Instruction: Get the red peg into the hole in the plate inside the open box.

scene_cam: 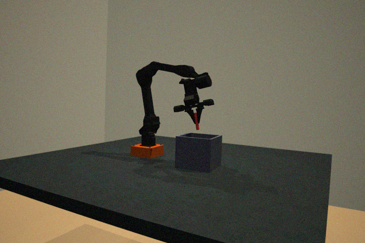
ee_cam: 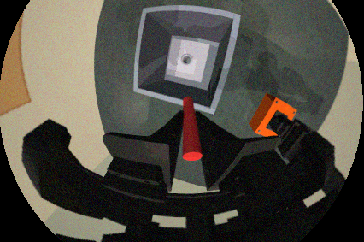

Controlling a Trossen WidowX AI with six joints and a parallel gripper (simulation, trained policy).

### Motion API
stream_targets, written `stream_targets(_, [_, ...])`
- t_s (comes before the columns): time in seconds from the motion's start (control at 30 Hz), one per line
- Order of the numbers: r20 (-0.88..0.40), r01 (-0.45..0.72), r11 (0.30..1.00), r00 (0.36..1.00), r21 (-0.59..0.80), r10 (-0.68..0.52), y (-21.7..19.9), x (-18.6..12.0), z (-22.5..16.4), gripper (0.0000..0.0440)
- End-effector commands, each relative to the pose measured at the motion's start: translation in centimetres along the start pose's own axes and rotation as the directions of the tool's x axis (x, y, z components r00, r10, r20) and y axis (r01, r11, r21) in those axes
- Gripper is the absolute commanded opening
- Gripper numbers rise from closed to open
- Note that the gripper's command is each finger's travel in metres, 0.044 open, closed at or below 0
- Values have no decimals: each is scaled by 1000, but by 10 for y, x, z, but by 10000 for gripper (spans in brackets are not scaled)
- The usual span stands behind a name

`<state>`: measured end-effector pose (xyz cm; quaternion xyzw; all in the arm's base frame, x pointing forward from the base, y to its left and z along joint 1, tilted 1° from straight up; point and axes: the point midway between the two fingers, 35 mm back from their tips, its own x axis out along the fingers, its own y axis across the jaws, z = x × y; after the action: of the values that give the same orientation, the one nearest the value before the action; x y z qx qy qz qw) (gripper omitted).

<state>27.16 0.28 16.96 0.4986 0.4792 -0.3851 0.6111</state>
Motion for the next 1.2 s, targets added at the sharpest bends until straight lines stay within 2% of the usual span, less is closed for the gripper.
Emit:
stream_targets(0.0, [6, 13, 1000, 1000, 3, -13, 1, 2, 10, 0])
stream_targets(0.37, [-1, 49, 999, 999, 11, -49, 4, 17, 33, 0])
stream_targets(1.17, [-43, 86, 996, 995, -6, -87, 9, 77, 61, 0])
